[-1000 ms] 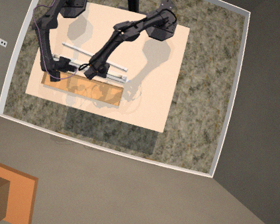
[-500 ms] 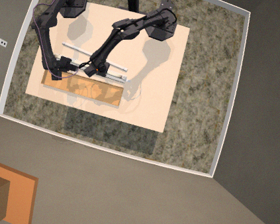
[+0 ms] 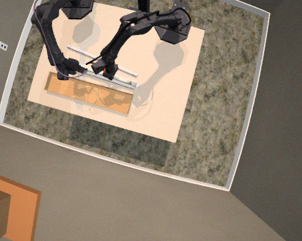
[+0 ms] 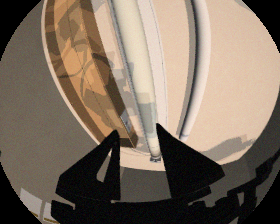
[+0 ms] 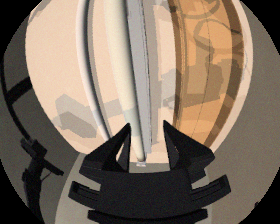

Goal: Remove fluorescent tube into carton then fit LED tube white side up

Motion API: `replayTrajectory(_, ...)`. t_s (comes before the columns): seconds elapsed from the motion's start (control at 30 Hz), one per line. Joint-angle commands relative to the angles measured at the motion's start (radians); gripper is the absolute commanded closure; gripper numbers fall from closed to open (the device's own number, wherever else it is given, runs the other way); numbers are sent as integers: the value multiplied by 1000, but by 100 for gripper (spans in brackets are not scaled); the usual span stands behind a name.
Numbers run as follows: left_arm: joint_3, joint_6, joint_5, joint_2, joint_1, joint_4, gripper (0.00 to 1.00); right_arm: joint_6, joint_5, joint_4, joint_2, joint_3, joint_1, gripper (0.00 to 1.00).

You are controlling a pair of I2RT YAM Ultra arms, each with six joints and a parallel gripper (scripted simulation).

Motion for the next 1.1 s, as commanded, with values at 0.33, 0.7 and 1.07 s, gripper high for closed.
replayTrajectory(0.33, -205, -18, -108, -99, -52, 277, 51, 25, 47, 312, -154, -244, 32, 51)
replayTrajectory(0.7, -337, -25, -166, -150, -79, 422, 51, 36, 72, 478, -231, -408, 47, 51)
replayTrajectory(1.07, -542, -44, -271, -235, -121, 658, 51, 57, 117, 747, -360, -661, 68, 51)
